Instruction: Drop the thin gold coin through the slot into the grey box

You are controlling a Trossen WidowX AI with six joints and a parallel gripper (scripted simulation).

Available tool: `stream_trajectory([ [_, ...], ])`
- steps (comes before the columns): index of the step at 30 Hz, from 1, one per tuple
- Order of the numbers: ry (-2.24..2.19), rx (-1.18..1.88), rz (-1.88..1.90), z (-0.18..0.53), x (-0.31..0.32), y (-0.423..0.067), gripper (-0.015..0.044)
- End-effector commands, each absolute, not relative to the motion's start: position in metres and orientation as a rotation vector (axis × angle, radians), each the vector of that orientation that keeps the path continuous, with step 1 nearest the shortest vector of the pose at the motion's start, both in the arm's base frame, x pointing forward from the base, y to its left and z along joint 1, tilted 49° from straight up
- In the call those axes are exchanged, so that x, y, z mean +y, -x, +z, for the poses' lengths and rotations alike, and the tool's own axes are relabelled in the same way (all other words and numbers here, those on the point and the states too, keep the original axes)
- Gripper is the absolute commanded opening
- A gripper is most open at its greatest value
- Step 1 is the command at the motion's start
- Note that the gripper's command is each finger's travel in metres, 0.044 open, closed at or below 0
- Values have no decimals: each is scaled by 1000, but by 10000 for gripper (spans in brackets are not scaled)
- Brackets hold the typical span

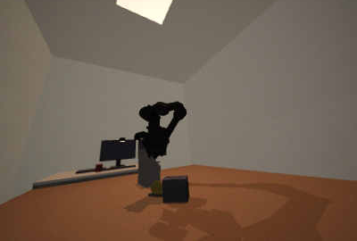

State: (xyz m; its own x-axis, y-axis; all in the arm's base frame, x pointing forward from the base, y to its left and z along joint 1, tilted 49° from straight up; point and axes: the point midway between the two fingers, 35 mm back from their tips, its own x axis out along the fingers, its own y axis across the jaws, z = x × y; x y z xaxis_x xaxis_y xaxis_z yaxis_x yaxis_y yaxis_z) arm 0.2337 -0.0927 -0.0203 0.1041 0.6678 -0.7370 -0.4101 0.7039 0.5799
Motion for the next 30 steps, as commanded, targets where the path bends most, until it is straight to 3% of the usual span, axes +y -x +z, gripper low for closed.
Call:
stream_trajectory([
  [1, -132, 1134, 1063, -30, -59, -236, 161],
  [30, -134, 1133, 1064, -65, -18, -233, 161],
])
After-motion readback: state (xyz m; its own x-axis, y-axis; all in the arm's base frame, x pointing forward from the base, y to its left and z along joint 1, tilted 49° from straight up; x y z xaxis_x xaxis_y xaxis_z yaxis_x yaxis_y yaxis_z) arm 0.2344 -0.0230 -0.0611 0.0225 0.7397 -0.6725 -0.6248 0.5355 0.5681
